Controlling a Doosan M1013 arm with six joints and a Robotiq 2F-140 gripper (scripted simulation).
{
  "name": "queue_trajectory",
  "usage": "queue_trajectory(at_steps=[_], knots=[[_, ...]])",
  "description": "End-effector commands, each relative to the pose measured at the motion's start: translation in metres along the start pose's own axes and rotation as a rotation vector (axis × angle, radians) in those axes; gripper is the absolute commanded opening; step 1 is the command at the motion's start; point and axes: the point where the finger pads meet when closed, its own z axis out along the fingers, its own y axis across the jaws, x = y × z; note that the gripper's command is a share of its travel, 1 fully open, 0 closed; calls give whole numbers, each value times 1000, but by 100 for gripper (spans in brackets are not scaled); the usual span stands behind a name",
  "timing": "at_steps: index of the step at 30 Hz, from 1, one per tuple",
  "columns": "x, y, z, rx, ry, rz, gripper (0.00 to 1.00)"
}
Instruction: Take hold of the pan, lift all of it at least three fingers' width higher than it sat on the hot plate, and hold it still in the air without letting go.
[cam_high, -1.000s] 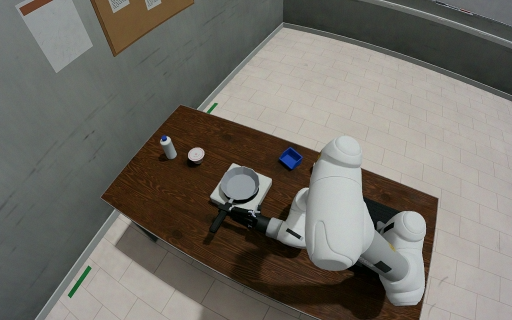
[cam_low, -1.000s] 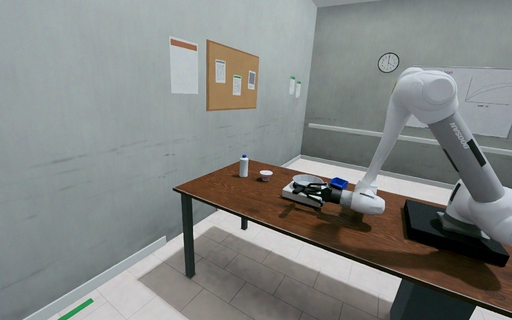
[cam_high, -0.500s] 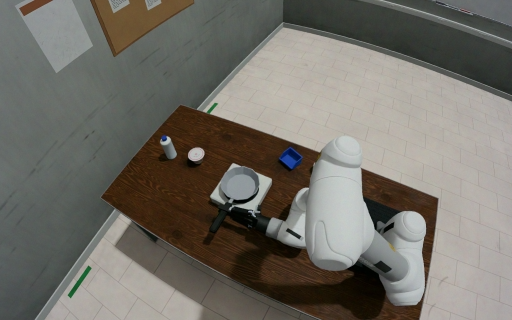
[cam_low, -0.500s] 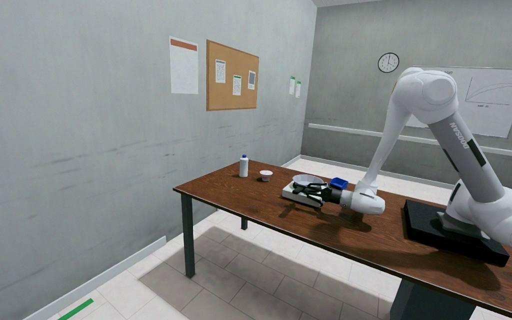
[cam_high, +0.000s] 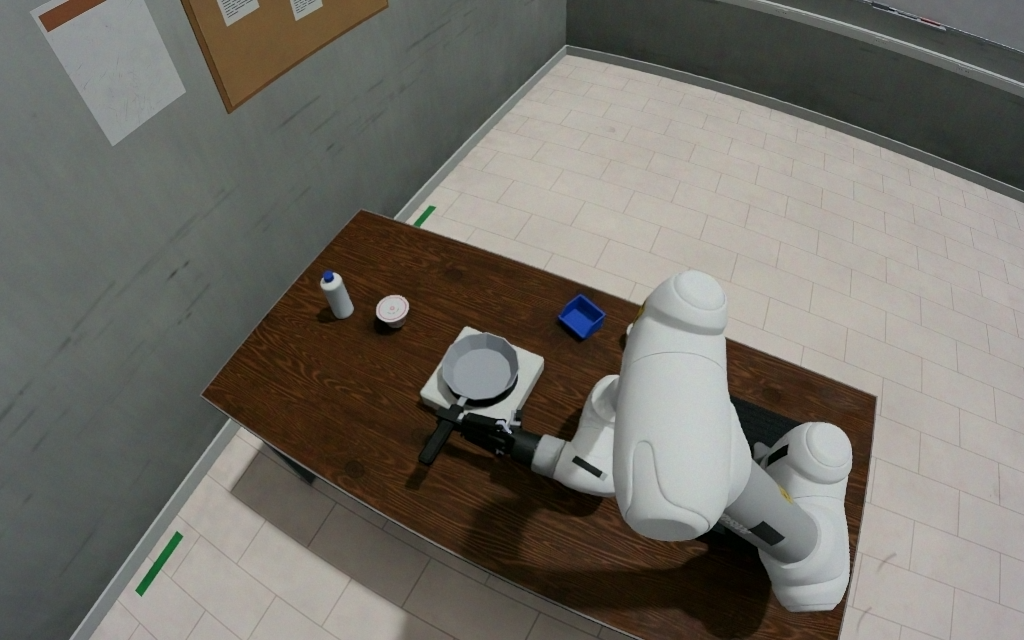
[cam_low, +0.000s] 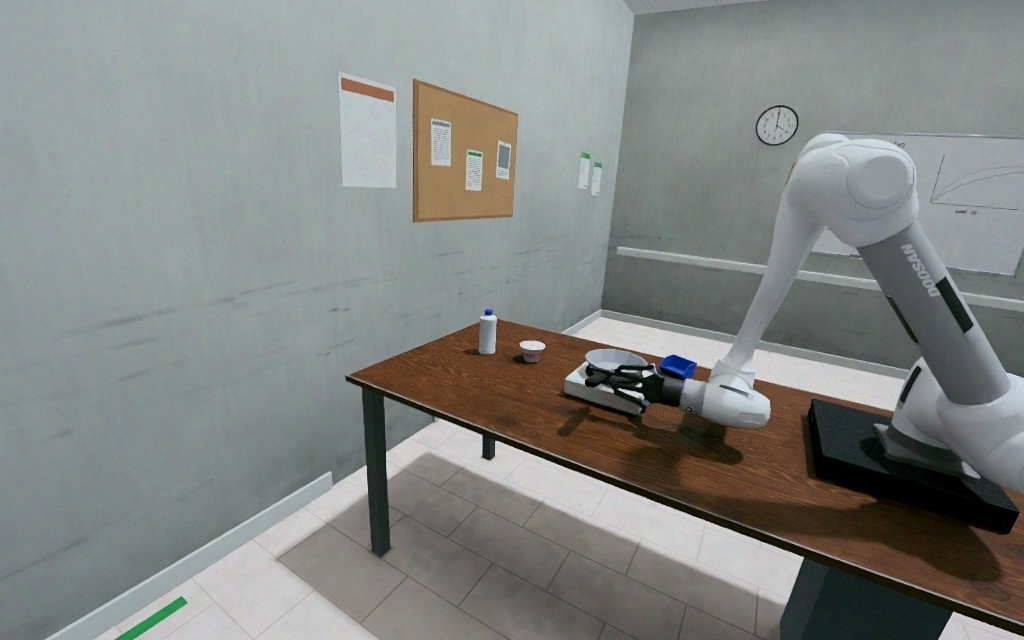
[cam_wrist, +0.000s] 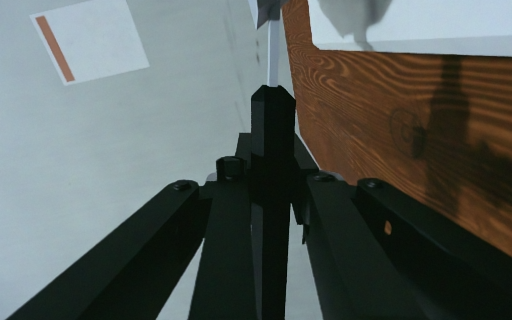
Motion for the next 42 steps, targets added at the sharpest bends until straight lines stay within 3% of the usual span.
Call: queue_trajectory(at_steps=[1,42], knots=[[-1,-2,0,2,0,0,10],[-11,-50,0,2,0,0,10]])
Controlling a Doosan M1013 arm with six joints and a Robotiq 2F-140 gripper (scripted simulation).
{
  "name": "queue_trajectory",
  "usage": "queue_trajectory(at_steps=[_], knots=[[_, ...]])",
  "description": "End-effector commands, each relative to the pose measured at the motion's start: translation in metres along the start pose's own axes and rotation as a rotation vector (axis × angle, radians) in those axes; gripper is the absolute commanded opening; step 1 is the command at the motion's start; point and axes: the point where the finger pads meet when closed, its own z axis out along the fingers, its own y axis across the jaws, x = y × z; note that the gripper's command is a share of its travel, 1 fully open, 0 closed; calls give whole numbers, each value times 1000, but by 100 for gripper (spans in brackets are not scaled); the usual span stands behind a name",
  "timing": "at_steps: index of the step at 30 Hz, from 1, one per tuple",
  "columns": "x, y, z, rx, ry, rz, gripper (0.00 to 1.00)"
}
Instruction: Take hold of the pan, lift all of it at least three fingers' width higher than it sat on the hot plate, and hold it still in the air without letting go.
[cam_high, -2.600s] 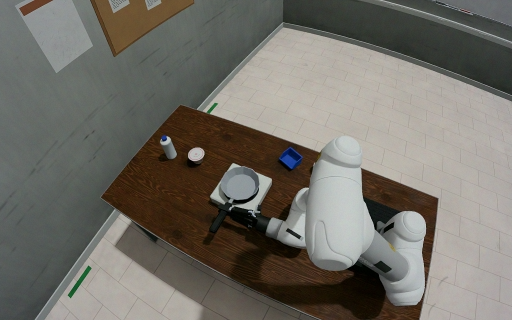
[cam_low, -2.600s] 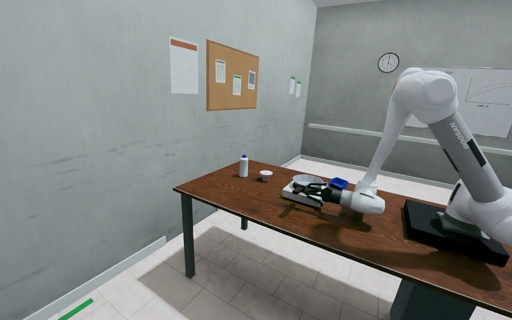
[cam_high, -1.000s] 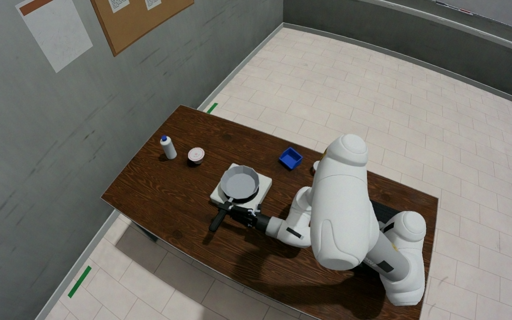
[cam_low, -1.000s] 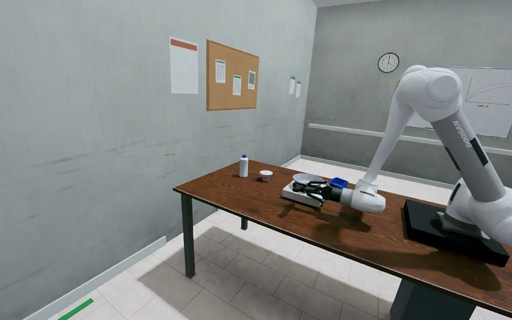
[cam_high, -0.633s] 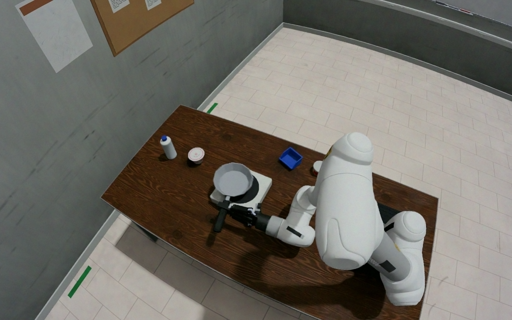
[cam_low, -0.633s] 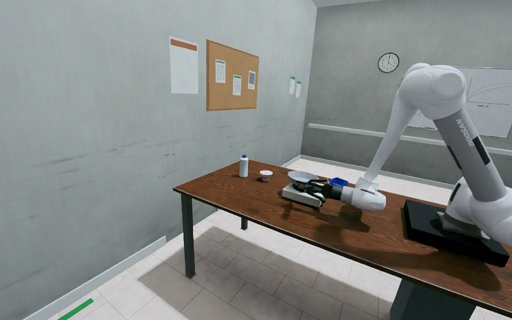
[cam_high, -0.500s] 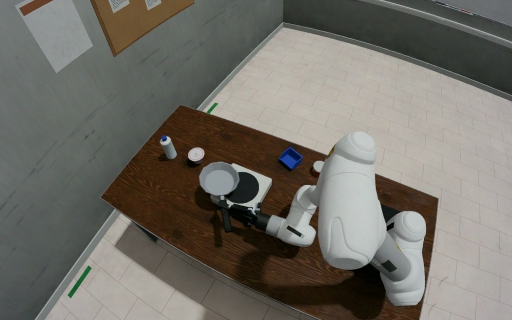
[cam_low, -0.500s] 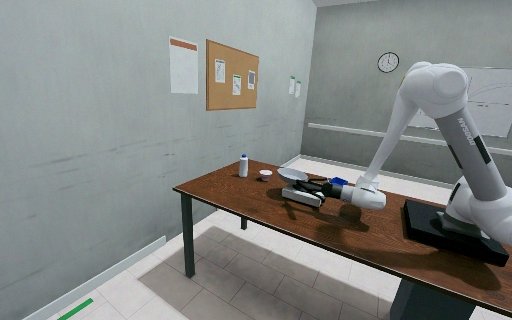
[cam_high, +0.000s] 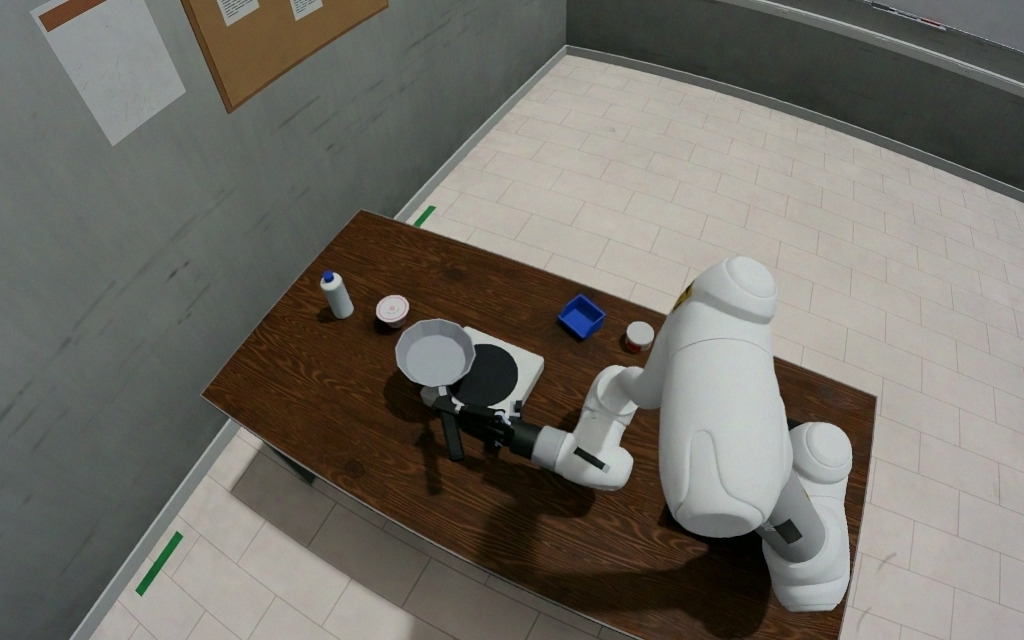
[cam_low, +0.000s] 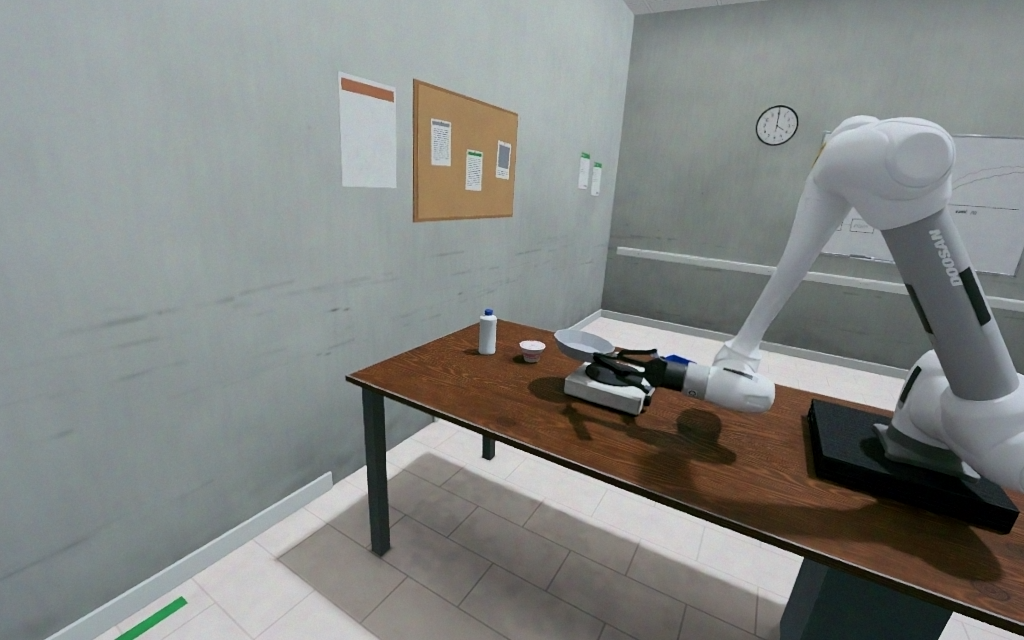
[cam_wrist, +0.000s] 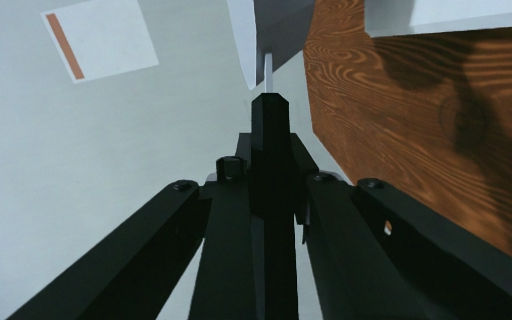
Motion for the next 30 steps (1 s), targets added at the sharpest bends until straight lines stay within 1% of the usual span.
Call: queue_trajectory(at_steps=[1,30], knots=[[-1,-6,0,2,0,0,10],[-11,-52,0,2,0,0,10]])
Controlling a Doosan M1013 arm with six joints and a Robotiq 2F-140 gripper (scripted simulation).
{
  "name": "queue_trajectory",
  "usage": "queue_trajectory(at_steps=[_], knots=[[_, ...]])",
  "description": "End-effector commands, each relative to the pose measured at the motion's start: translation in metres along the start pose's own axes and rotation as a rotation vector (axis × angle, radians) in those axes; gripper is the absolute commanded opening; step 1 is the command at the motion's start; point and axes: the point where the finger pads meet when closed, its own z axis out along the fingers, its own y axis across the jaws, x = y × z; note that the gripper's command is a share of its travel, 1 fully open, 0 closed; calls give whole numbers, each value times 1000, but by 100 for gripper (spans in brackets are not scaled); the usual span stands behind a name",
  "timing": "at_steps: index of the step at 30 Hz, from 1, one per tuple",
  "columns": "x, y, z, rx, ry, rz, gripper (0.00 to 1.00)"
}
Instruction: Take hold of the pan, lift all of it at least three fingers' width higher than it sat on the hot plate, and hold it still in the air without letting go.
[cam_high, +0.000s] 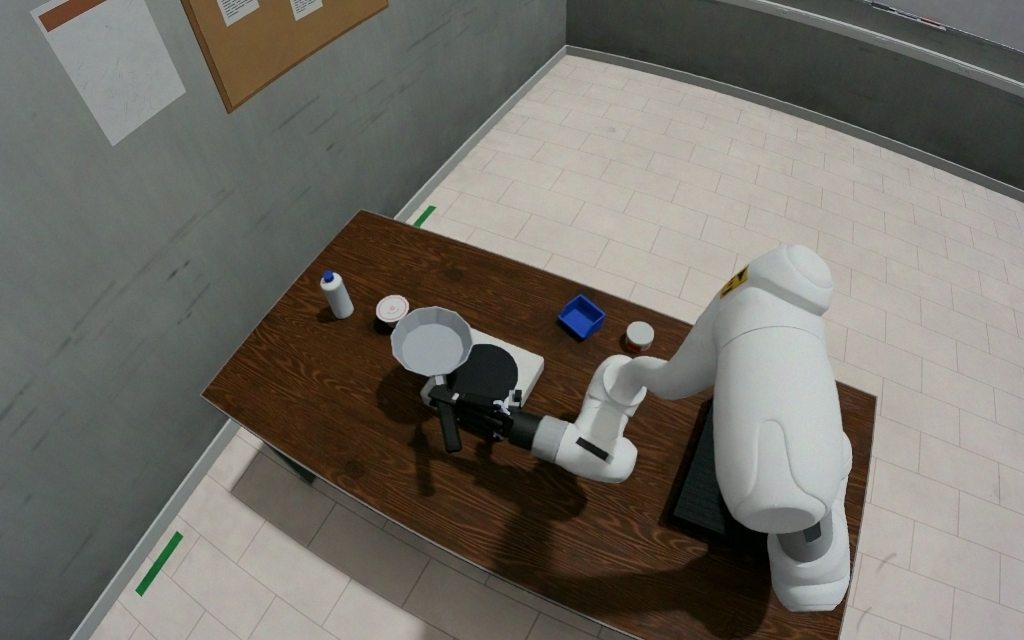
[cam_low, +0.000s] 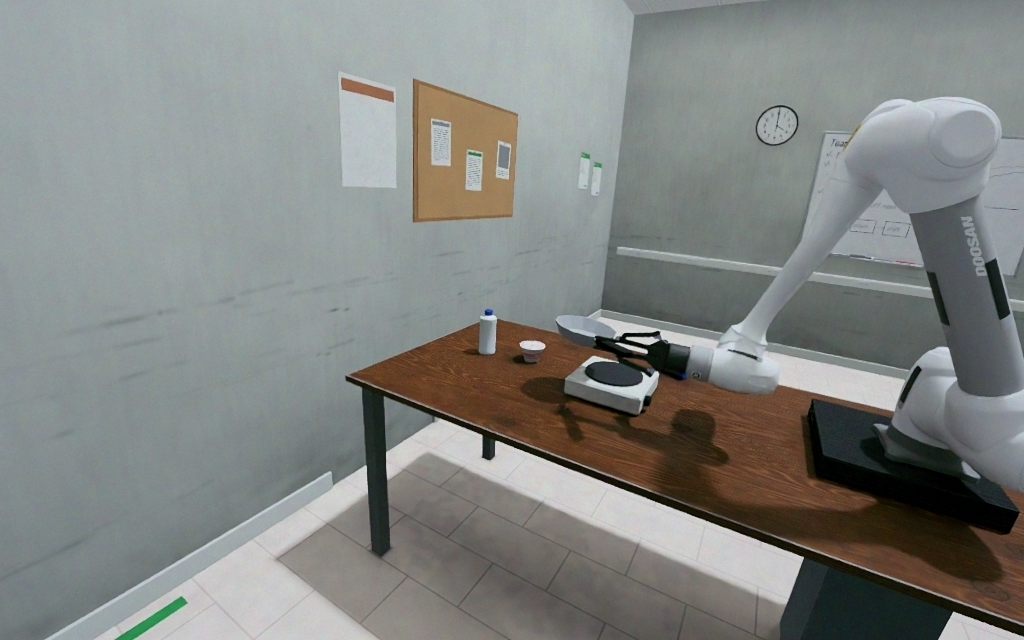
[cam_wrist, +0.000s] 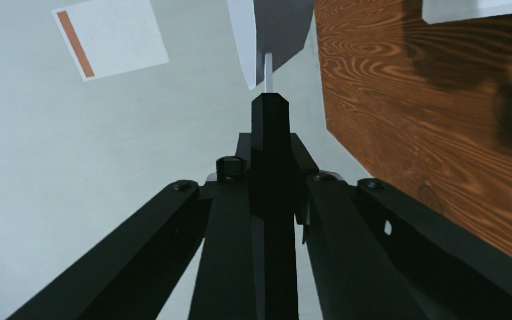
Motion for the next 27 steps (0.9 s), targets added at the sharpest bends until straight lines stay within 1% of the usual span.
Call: queue_trajectory(at_steps=[1,8,27], knots=[[-1,-5,0,2,0,0,10],[-4,-16,0,2,0,0,10],[-7,-33,0,2,0,0,10]])
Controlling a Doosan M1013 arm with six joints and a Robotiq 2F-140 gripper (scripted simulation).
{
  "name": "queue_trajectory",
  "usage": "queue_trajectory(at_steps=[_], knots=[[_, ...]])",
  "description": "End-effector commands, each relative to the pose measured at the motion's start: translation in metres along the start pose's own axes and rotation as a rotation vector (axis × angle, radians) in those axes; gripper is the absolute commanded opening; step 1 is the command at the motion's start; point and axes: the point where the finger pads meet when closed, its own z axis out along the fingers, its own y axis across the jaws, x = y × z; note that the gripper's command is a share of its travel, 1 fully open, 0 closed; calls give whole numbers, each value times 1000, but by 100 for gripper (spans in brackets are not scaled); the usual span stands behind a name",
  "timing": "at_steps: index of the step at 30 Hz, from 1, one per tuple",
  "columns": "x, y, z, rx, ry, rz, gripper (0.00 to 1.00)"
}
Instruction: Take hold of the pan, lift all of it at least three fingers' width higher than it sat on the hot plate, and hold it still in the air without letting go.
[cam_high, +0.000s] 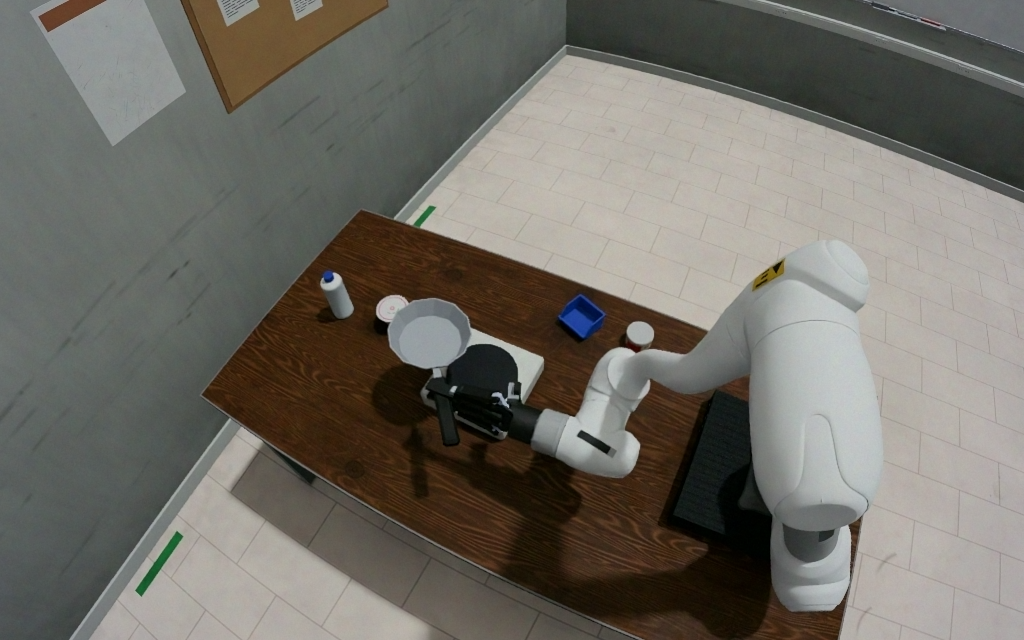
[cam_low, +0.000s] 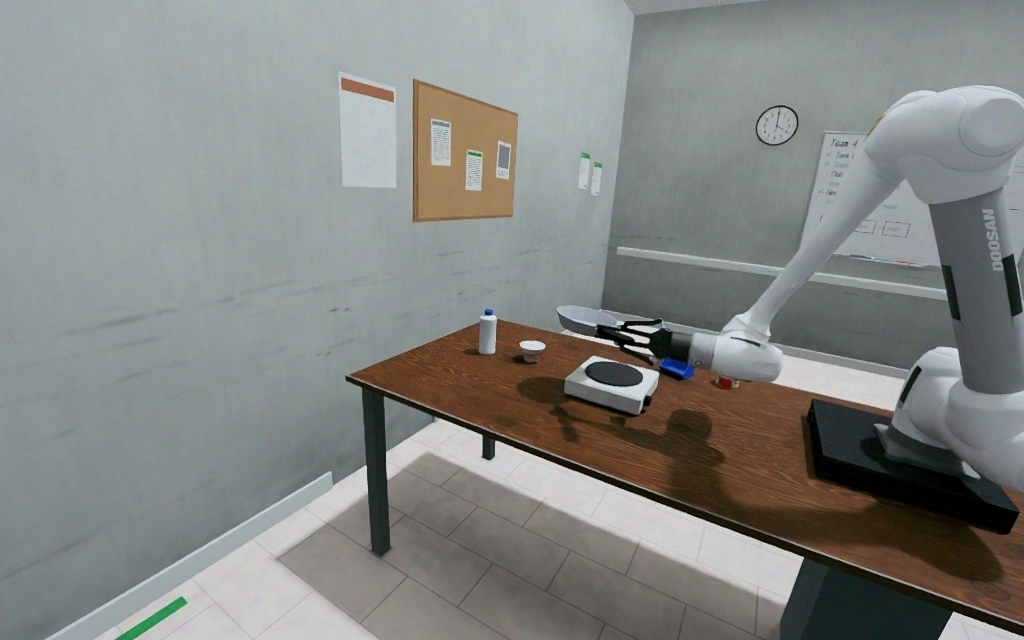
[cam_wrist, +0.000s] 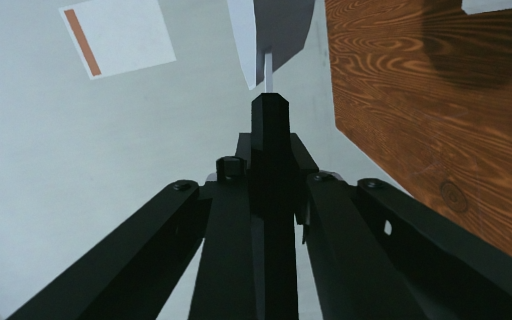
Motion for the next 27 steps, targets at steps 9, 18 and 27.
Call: queue_trajectory(at_steps=[9,18,27], knots=[[-1,-6,0,1,0,0,10],[-2,-8,0,1,0,0,10],[-2,-8,0,1,0,0,10]])
